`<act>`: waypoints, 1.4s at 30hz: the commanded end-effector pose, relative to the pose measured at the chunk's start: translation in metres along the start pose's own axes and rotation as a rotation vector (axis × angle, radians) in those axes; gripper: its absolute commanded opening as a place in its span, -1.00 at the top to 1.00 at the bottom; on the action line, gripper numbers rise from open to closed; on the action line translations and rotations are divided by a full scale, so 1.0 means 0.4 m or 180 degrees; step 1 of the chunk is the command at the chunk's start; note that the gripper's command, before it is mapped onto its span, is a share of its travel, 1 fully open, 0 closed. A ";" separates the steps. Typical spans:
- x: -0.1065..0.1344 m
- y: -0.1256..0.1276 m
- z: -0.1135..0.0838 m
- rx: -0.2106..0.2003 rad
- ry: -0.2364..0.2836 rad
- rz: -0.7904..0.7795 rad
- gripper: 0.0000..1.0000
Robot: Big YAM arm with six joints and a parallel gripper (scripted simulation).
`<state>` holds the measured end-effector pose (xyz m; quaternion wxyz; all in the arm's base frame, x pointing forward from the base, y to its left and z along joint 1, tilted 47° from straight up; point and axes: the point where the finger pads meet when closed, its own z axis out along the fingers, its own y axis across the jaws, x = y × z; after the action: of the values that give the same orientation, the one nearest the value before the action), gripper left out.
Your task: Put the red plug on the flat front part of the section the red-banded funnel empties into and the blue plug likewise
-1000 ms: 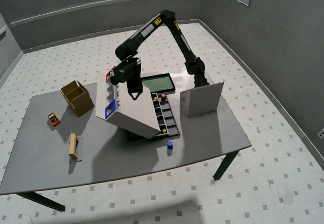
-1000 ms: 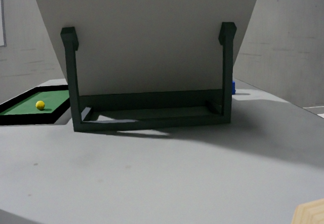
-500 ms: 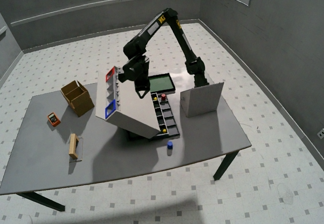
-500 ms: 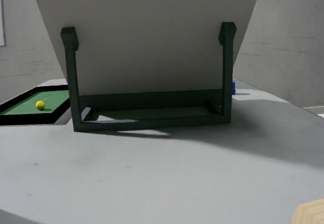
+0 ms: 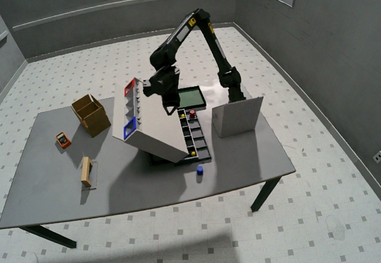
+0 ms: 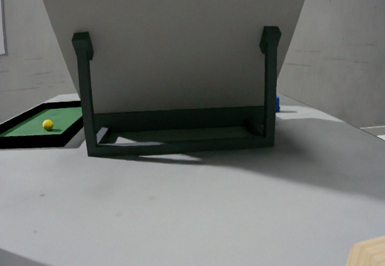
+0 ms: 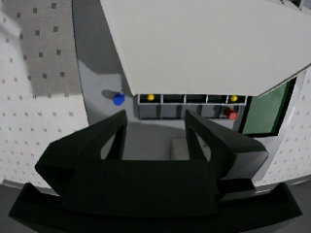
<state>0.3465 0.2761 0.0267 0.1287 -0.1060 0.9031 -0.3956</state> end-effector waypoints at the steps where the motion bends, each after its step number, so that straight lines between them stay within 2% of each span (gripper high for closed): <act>1: 0.011 -0.014 -0.037 -0.0101 -0.0174 0.0009 -0.13; 6: 0.038 -0.039 -0.023 -0.0100 -0.0228 0.0010 -0.13; 19: 0.198 -0.184 0.056 -0.0091 -0.0546 0.0015 -0.13; 21: 0.198 -0.184 0.056 -0.0091 -0.0546 0.0015 -0.13; 30: 0.298 -0.275 0.106 -0.0086 -0.0744 0.0019 -0.13; 36: 0.331 -0.306 0.122 -0.0084 -0.0811 0.0020 -0.13; 42: 0.340 -0.313 0.126 -0.0086 -0.0825 0.0020 -0.13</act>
<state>0.2459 0.1113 0.0642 0.2318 -0.1445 0.8857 -0.3755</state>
